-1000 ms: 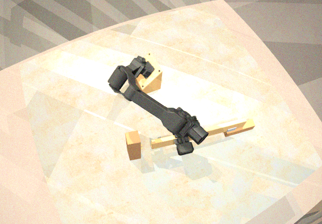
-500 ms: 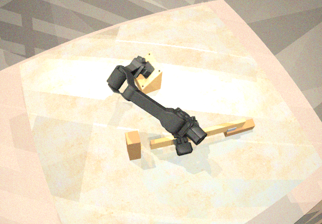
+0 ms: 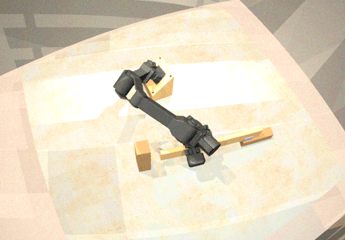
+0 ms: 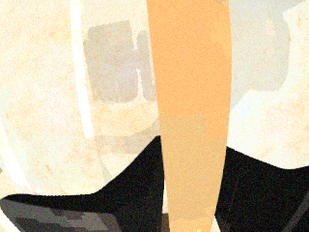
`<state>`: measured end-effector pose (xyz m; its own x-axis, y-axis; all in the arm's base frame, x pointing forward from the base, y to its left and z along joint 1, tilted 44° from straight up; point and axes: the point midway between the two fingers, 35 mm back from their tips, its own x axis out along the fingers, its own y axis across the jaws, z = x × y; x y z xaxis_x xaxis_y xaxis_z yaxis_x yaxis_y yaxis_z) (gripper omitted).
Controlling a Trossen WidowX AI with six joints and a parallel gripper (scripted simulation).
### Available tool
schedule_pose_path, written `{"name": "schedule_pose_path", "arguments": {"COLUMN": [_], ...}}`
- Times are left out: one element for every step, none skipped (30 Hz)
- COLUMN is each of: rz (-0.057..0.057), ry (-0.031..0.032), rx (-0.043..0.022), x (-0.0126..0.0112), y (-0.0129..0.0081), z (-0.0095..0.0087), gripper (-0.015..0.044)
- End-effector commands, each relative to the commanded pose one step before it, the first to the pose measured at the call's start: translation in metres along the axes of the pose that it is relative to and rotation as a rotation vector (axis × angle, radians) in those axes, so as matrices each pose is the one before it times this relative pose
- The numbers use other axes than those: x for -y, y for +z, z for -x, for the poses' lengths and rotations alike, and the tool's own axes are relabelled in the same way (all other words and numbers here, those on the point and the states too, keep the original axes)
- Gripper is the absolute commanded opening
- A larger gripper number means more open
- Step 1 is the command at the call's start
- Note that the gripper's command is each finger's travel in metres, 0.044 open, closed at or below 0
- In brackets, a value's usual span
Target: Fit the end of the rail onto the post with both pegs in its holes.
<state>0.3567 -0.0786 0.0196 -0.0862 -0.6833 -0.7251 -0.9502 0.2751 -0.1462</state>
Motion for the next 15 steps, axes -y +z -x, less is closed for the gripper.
{"name": "schedule_pose_path", "arguments": {"rz": [0.0022,0.0000,0.0000,0.0000,0.0000,0.0000,0.0000,0.0000,0.0000,0.0000,0.0000,0.0000,0.0000,0.0000,0.0000], "ry": [-0.00766,0.00000,0.00000,0.00000,0.00000,0.00000,0.00000,0.00000,0.00000,0.00000,0.00000,0.00000,0.00000,0.00000,0.00000], "rx": [0.00328,-0.00001,-0.00001,-0.00001,-0.00001,-0.00001,-0.00001,-0.00001,-0.00001,-0.00001,-0.00001,-0.00001,-0.00002,-0.00002,-0.00002], "x": [0.00084,-0.00001,-0.00001,-0.00001,-0.00001,-0.00001,-0.00001,-0.00001,-0.00001,-0.00001,-0.00001,-0.00001,-0.00001,-0.00001,-0.00001], "y": [-0.00195,-0.00030,-0.00030,-0.00030,-0.00031,-0.00031,-0.00031,-0.00031,-0.00032,-0.00032,-0.00032,-0.00032,-0.00032,-0.00033,-0.00032], "z": [0.00351,0.00011,0.00011,0.00011,0.00011,0.00010,0.00010,0.00009,0.00008,0.00007,0.00005,0.00004,0.00003,0.00001,0.00000], "gripper": [0.0000,0.0000,0.0000,0.0000,0.0000,0.0000,0.0000,0.0000,0.0000,0.0000,0.0000,0.0000,0.0000,0.0000,0.0000]}}
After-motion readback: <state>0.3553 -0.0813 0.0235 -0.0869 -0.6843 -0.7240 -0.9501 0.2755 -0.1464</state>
